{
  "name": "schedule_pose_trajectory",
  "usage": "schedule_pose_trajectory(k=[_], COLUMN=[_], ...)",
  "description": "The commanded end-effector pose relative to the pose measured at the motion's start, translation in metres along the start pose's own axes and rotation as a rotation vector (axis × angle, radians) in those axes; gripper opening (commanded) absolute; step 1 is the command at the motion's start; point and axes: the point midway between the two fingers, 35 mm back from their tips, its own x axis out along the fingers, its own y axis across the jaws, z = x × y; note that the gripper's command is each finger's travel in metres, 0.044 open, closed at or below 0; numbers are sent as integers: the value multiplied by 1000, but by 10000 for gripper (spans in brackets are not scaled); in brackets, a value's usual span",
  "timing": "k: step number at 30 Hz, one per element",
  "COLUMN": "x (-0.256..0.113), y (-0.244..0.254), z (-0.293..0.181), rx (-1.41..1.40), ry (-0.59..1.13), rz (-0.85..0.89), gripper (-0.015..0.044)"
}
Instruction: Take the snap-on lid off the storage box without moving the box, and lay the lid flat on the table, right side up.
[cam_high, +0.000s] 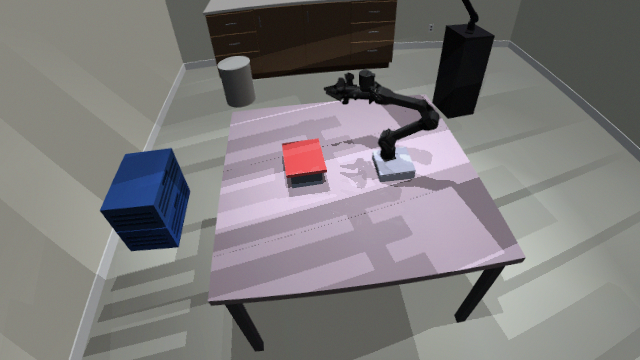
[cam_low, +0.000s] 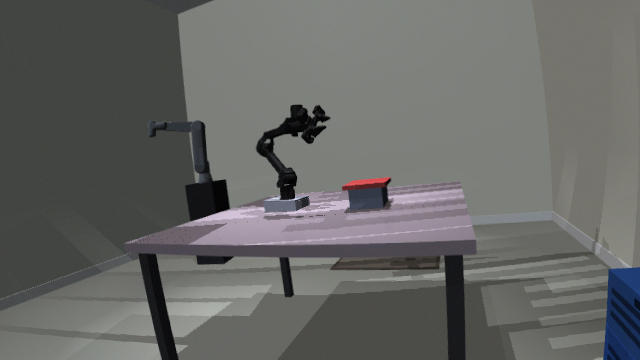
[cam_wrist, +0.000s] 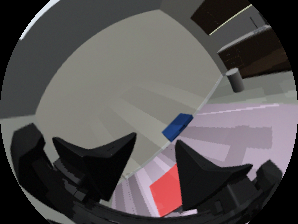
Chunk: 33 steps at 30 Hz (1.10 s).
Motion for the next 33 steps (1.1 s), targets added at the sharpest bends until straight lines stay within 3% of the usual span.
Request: schedule_pose_trajectory(k=[1,11,25,33], x=[10,-15,-16,-14], y=[-35,-89,-92,-130], z=[-65,-173,-176,-208], rx=[211,517,522,522], ry=[240,578,584,584], rz=[-136,-484,-492,-492], gripper=[235,235,235,235])
